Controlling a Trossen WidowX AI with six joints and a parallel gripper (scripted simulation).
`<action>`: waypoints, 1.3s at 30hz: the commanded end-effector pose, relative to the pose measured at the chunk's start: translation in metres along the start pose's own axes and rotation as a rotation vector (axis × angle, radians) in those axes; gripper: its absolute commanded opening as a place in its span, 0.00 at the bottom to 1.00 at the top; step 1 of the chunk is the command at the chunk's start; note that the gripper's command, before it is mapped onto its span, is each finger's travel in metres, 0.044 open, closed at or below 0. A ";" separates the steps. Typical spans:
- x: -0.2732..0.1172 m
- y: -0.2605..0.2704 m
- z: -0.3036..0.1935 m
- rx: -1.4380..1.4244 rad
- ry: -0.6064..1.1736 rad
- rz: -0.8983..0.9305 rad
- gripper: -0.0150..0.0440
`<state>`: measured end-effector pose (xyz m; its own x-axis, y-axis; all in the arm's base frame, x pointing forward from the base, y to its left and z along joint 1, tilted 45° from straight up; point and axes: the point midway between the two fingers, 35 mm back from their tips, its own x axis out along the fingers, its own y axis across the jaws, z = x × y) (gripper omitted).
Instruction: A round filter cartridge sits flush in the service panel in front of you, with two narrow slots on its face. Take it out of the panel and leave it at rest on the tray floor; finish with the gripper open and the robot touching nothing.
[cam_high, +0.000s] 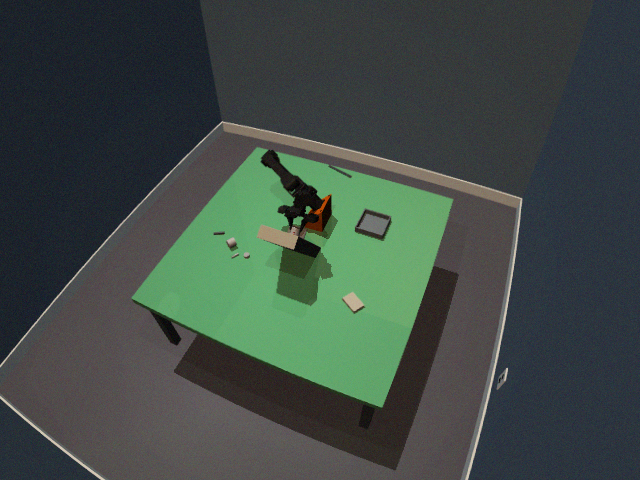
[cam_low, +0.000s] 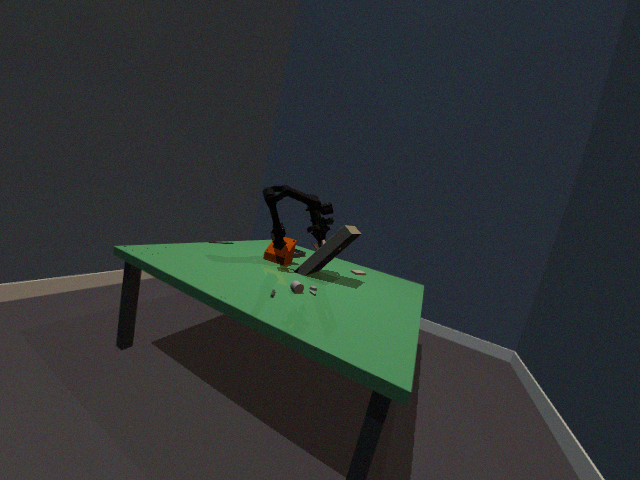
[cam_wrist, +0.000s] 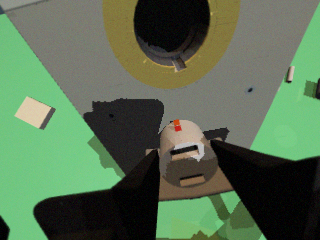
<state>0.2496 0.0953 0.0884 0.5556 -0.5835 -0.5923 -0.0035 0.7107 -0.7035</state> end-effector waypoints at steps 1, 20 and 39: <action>-0.006 0.000 0.012 0.011 -0.006 0.005 0.25; -0.082 0.004 0.025 0.008 -0.001 0.013 0.25; -0.093 0.070 0.026 0.012 -0.004 0.010 0.25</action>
<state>0.2187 0.1999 0.1135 0.5568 -0.5805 -0.5941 -0.0049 0.7130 -0.7012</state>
